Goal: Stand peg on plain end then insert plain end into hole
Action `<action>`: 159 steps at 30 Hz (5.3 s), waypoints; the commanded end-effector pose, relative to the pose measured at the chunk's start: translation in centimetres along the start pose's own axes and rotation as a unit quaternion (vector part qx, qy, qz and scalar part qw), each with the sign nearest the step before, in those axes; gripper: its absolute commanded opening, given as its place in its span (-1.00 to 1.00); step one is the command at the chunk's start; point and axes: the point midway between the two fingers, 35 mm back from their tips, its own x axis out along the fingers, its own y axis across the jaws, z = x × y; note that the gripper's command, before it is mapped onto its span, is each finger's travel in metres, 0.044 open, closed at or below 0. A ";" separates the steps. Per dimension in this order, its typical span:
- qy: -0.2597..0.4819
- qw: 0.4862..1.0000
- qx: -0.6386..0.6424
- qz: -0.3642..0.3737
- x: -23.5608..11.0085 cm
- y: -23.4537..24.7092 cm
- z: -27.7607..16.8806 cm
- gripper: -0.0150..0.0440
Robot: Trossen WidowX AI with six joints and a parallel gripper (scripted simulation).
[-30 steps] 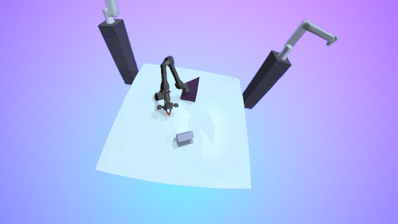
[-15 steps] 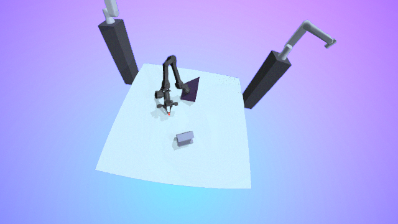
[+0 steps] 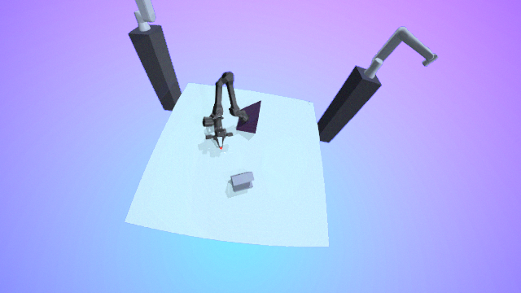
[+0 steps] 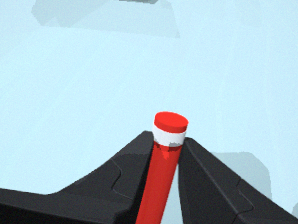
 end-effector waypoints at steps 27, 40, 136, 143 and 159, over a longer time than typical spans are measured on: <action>-0.128 0.992 -0.006 -0.001 -1.7 0.1 -1.2 -0.33; -0.183 0.983 -0.006 0.000 -2.3 0.1 -1.8 -0.33; -0.237 0.971 -0.028 -0.023 -3.9 -1.0 -4.0 -0.33; -0.241 0.970 -0.030 -0.024 -4.0 -1.1 -4.1 -0.33; -0.251 0.967 -0.033 -0.027 -4.1 -1.4 -4.3 -0.33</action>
